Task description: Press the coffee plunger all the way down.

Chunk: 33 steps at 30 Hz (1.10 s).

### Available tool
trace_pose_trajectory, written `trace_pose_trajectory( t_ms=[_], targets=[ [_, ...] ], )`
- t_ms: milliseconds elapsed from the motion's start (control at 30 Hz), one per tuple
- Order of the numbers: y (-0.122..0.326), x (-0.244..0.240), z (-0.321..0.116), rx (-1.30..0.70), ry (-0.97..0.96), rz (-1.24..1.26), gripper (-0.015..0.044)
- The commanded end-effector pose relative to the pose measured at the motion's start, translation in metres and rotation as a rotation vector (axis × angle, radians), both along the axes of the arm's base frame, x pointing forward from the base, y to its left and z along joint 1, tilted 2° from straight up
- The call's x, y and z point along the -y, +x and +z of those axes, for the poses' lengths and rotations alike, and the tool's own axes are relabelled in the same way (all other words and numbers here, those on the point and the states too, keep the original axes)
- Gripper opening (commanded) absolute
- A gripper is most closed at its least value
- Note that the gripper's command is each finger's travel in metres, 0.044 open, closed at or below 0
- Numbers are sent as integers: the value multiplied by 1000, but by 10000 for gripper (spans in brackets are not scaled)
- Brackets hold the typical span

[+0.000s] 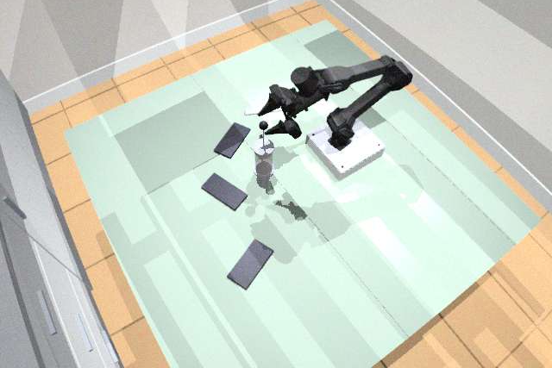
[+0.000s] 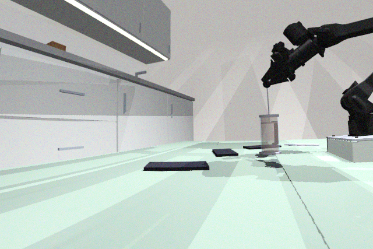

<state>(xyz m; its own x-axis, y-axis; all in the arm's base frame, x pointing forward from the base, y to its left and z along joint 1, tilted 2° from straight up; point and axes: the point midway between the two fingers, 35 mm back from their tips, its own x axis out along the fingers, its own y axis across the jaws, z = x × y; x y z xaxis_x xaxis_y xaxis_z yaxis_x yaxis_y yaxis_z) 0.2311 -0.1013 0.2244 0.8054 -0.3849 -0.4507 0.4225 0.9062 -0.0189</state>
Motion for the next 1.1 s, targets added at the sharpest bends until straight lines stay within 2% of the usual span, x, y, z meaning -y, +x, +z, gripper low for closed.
trace_pose_trajectory(
  t_ms=[0, 167, 200, 633, 1067],
  targets=[
    [1, 0, -4, -7, 0, 6, 256],
    [1, 0, -4, -7, 0, 6, 125],
    [1, 0, -4, -7, 0, 6, 116],
    [1, 0, -5, -7, 0, 6, 116],
    [5, 2, -25, -7, 0, 6, 116]
  ],
)
